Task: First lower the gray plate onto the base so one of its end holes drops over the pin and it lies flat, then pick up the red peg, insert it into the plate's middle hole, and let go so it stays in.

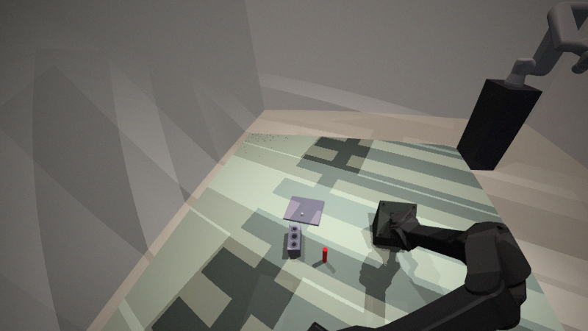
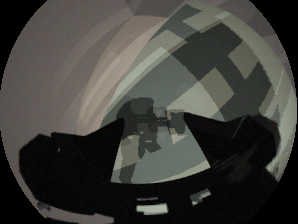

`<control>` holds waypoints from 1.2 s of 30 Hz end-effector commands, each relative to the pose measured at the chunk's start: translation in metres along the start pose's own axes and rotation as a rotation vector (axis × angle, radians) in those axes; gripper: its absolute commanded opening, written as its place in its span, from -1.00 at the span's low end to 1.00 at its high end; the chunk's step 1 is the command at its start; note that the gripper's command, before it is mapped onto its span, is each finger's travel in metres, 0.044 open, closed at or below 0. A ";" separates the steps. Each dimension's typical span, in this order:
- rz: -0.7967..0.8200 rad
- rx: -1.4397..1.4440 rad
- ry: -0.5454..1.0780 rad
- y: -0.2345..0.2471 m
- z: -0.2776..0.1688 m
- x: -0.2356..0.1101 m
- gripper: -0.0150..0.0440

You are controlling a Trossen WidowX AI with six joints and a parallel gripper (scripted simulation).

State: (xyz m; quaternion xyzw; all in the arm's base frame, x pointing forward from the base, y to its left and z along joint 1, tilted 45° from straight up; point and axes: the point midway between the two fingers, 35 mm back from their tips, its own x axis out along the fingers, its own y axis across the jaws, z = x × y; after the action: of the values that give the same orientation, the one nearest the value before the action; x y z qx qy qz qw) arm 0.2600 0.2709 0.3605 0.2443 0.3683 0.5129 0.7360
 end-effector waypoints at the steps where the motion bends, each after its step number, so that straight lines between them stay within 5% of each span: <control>1: -0.153 0.226 -0.004 -0.066 0.010 -0.011 1.00; 13: -0.506 1.078 -0.043 -0.250 -0.018 -0.100 1.00; 23: -0.578 1.929 -0.113 -0.333 -0.092 -0.208 1.00; 29: -0.577 1.946 -0.115 -0.334 -0.094 -0.208 1.00; 36: -0.573 1.945 -0.114 -0.353 -0.116 -0.152 1.00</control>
State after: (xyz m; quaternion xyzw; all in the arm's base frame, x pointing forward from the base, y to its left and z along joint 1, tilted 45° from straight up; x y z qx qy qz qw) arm 0.3424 -0.0150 0.0890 0.6641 0.6305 -0.2167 0.3384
